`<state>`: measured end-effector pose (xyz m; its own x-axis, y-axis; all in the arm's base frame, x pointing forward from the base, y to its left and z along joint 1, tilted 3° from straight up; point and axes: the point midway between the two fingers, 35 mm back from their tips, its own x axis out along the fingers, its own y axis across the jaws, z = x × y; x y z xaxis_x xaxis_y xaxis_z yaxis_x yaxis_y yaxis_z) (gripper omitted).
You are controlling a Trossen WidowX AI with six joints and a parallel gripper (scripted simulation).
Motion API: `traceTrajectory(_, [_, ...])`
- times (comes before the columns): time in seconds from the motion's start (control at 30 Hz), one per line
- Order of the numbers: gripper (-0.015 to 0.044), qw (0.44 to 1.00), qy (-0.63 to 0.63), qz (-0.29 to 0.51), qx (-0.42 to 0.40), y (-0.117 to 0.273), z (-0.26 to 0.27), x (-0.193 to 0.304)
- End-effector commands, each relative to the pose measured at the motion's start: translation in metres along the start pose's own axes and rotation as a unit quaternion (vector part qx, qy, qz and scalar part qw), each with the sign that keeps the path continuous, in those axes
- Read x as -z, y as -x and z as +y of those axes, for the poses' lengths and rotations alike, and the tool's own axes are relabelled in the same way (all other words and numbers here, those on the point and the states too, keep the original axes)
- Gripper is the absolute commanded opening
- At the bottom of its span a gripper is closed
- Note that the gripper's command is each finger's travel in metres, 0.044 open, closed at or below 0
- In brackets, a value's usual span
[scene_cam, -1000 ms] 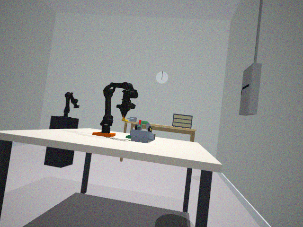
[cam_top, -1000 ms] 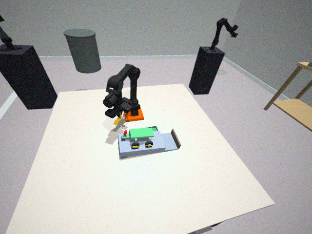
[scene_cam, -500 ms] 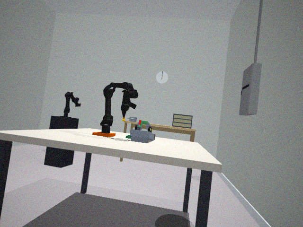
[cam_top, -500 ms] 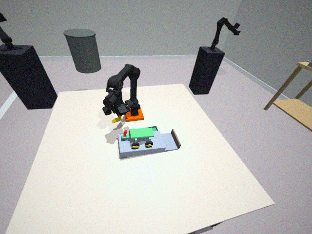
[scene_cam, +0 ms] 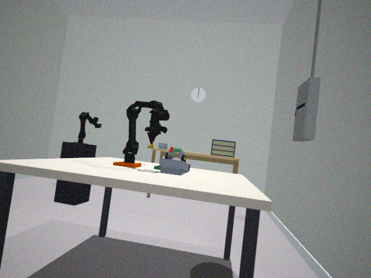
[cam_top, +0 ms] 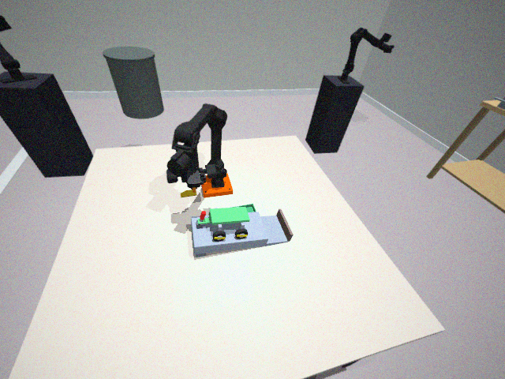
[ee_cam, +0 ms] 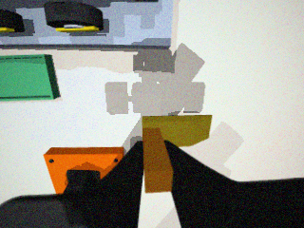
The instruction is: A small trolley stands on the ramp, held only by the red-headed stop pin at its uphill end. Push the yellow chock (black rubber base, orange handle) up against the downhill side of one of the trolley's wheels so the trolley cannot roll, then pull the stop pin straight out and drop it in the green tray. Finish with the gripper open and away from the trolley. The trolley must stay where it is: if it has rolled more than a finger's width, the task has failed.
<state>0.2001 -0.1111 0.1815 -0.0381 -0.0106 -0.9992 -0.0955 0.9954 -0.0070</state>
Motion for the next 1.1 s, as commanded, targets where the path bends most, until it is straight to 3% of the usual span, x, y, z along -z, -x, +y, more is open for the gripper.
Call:
traceTrajectory(0.0, [0.0000, 1.000, -0.005, -0.003, -0.001, 0.000, 0.007, -0.002])
traceTrajectory(1.07, [0.0000, 1.000, -0.011, -0.004, -0.006, -0.003, 0.115, -0.035])
